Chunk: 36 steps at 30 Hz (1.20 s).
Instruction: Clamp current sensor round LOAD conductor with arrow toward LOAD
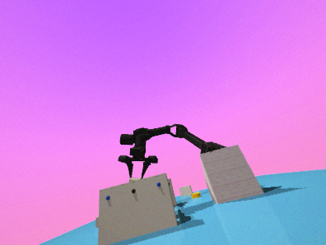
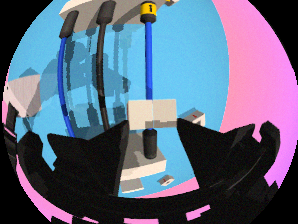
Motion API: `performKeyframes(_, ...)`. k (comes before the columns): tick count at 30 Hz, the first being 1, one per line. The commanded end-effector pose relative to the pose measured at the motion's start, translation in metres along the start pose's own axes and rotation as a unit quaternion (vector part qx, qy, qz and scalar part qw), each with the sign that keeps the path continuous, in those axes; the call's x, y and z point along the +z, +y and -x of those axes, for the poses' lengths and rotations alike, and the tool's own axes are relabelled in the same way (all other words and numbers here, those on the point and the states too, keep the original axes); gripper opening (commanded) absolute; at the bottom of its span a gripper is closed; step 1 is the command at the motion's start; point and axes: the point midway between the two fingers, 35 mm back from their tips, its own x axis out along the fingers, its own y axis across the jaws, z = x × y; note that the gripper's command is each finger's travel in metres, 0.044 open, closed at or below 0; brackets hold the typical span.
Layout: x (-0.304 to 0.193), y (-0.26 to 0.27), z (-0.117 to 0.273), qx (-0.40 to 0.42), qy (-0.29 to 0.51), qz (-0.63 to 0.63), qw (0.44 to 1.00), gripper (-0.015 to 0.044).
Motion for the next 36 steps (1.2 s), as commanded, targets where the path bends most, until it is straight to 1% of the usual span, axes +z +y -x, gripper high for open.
performKeyframes(1,0.001,0.000,-0.006,0.000,0.002,0.003,1.000,0.0000)
performKeyframes(16,0.000,0.001,-0.031,-0.001,0.003,0.004,1.000,0.0000)
performKeyframes(17,-0.002,0.000,-0.026,0.000,0.003,0.002,1.000,0.0000)
performKeyframes(36,-0.002,0.000,-0.026,0.000,0.003,0.002,1.000,0.0000)
